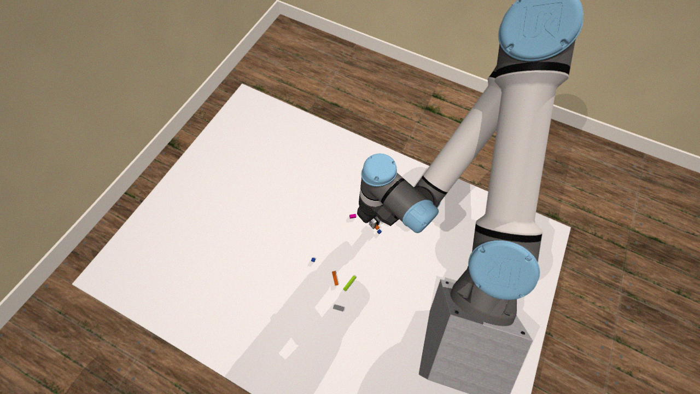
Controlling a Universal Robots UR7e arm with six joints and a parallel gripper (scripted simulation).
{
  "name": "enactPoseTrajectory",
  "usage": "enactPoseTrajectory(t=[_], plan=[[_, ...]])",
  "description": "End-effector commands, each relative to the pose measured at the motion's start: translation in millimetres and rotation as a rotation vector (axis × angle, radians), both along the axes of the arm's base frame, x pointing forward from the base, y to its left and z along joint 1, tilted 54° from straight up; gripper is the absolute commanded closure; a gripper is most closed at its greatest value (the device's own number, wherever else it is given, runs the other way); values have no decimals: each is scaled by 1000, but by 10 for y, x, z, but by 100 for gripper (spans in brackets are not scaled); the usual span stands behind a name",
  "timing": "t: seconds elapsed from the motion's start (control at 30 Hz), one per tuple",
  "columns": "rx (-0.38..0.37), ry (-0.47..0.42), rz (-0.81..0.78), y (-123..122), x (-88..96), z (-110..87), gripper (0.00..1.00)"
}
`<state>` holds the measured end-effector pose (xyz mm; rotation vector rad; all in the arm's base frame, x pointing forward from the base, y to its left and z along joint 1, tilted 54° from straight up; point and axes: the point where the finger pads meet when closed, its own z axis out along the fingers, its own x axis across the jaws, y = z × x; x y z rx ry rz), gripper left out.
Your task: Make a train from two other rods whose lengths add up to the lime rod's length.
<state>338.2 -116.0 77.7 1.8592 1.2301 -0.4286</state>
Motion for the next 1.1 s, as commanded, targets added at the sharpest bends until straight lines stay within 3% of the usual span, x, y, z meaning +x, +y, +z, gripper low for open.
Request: enactPoseTrajectory(t=[0.0, 1.07], plan=[[0, -1, 1, 2, 2, 2, 76], [0, -1, 1, -39, 10, -28, 76]])
